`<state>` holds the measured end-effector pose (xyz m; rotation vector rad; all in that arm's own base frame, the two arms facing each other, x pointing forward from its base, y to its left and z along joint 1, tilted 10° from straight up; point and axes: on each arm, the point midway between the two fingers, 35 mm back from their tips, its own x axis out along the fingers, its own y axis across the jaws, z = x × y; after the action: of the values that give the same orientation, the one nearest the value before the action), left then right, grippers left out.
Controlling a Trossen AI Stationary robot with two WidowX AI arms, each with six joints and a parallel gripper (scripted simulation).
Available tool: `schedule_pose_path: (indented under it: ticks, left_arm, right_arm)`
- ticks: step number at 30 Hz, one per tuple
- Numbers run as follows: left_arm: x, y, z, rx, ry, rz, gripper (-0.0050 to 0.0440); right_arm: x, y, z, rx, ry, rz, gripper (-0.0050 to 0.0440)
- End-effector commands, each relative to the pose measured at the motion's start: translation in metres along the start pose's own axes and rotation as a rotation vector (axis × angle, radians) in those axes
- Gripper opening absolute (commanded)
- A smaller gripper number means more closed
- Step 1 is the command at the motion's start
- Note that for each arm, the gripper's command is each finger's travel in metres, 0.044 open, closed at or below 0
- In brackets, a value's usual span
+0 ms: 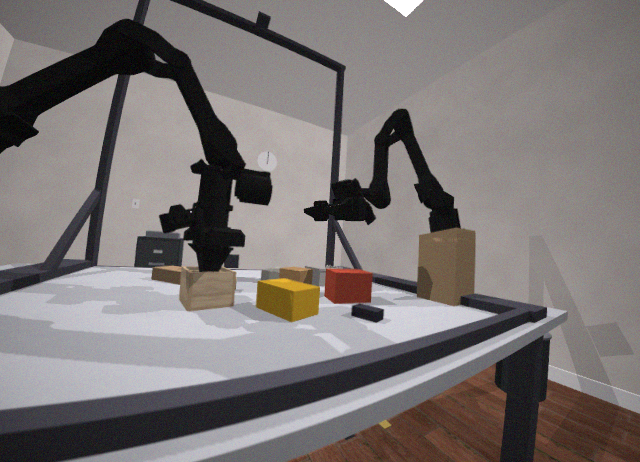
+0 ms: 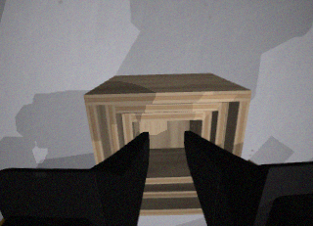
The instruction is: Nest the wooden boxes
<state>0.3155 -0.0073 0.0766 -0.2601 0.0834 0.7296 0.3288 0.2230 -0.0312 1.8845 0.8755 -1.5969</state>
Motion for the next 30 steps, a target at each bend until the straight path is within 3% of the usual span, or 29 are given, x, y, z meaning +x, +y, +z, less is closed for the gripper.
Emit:
schedule_pose_path:
  ticks: [1,21,24,30]
  left_arm:
    - [-0.0007,-0.0002,0.0019,-0.002,-0.005,0.000,0.0400]
    - [-0.0007,-0.0002,0.0019,-0.002,-0.005,0.000,0.0400]
    - [-0.0007,-0.0002,0.0019,-0.002,-0.005,0.000,0.0400]
    - [-0.0007,-0.0002,0.0019,-0.002,-0.005,0.000,0.0400]
  right_arm:
    - [-0.0027,0.0008,-0.0085,0.000,0.021,0.008,0.0193]
    - [-0.0031,0.0005,-0.0074,0.000,0.021,0.008,0.0193]
    - [-0.0051,0.0008,-0.0060,-0.001,0.023,0.007,0.0121]
    - [-0.0057,0.0009,-0.0055,-0.002,0.024,0.007,0.0081]
